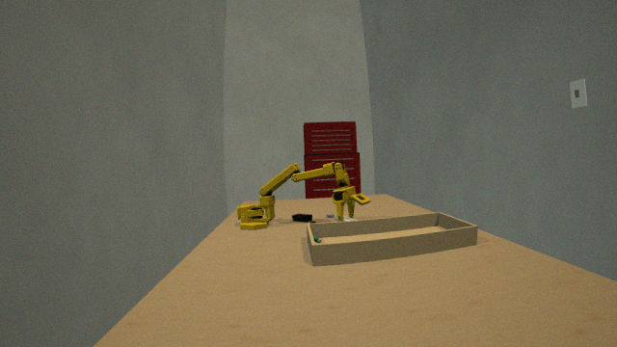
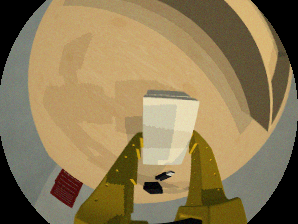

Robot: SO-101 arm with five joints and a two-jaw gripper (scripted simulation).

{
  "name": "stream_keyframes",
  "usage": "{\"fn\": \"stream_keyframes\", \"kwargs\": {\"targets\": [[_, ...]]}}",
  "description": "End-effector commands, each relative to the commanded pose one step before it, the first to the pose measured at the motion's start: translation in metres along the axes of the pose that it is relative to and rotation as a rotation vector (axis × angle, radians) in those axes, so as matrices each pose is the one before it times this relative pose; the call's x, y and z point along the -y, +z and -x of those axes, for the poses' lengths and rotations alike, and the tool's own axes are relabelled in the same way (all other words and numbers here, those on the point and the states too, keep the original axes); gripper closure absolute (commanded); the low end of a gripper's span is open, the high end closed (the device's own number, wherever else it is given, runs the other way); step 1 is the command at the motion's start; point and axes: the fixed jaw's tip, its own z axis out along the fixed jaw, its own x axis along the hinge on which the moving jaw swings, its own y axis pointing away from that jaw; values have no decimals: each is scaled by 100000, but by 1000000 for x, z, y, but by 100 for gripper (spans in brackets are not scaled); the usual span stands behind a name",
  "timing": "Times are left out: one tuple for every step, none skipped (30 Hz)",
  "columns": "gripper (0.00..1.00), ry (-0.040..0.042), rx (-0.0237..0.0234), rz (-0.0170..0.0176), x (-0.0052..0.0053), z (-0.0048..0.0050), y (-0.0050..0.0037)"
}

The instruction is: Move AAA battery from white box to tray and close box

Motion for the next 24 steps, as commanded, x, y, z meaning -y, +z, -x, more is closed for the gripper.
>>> {"fn": "stream_keyframes", "kwargs": {"targets": [[80,-919,2725,2029,-3203,4015,-5827],[80,3,-22,-16,22,11,252],[80,3,-19,-16,28,6,246],[80,0,-19,-12,16,6,222],[80,3,-13,-9,21,1,180],[80,0,-13,-6,14,3,126],[80,0,-6,-6,7,4,84],[80,0,0,0,0,-1,30],[80,0,-3,-3,0,0,6],[80,0,0,0,0,0,0],[80,0,0,0,0,0,0],[80,0,1,1,2,1,8],[80,3,-3,-3,7,-1,30],[80,0,-6,-3,7,4,84],[80,0,-13,-9,14,2,126],[80,3,-13,-13,21,7,180],[80,0,-19,-12,28,6,222],[80,3,-22,-16,34,5,240],[80,3,-22,-16,28,5,258],[80,3,-22,-16,34,5,240],[80,0,-19,-12,28,0,222],[80,3,-13,-13,21,7,180],[80,0,-13,-6,14,3,126],[80,0,-6,-6,13,-2,84]]}}
